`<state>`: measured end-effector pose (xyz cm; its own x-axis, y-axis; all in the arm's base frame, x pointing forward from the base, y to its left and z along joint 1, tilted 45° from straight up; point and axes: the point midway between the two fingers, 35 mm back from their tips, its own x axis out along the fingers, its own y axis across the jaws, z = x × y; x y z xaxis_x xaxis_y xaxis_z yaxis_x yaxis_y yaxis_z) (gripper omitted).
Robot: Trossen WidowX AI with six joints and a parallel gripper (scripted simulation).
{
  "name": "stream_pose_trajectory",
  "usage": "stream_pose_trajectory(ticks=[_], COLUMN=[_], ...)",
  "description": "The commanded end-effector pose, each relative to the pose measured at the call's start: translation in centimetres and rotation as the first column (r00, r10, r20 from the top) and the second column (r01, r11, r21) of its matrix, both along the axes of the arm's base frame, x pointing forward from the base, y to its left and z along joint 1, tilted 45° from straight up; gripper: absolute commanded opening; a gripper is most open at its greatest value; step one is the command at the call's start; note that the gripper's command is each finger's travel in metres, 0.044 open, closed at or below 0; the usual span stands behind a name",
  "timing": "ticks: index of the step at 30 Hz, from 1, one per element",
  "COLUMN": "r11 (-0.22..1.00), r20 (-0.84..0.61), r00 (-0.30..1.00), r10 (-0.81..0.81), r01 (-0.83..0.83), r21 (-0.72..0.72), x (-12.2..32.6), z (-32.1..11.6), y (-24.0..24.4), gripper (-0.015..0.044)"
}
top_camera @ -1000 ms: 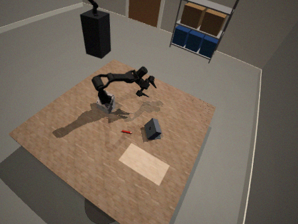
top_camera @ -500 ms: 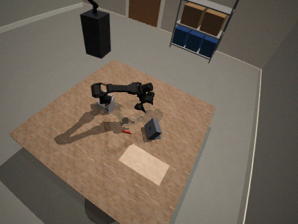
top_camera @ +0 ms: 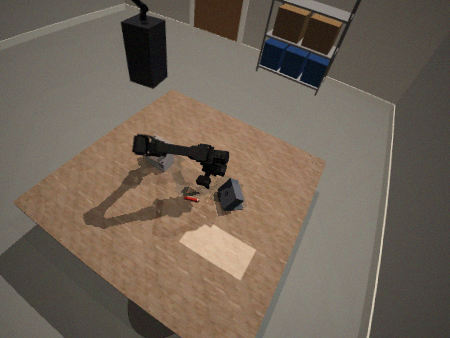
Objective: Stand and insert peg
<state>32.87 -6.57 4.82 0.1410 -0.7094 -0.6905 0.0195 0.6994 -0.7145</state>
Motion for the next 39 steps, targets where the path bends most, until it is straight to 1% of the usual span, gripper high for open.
stream_pose_trajectory(ticks=[1, 6, 8, 15, 39], r11=[1.000, 1.000, 0.999, 0.999, 0.999], r20=[-0.126, -0.288, -0.327, -0.332, -0.332], r00=[0.992, 0.958, 0.945, 0.943, 0.943], r10=[-0.009, -0.020, -0.021, -0.021, -0.020], r01=[0.010, 0.025, 0.029, 0.030, 0.030], r21=[0.000, 0.013, 0.020, 0.021, 0.023], x=[-1.3, -3.6, -4.2, -4.3, -4.5], z=[1.2, 2.7, 3.2, 3.1, 0.3], y=[-2.7, -6.0, -6.7, -6.9, -9.6], gripper=[0.0440, 0.0440, 0.0440, 0.0440, 0.0440])
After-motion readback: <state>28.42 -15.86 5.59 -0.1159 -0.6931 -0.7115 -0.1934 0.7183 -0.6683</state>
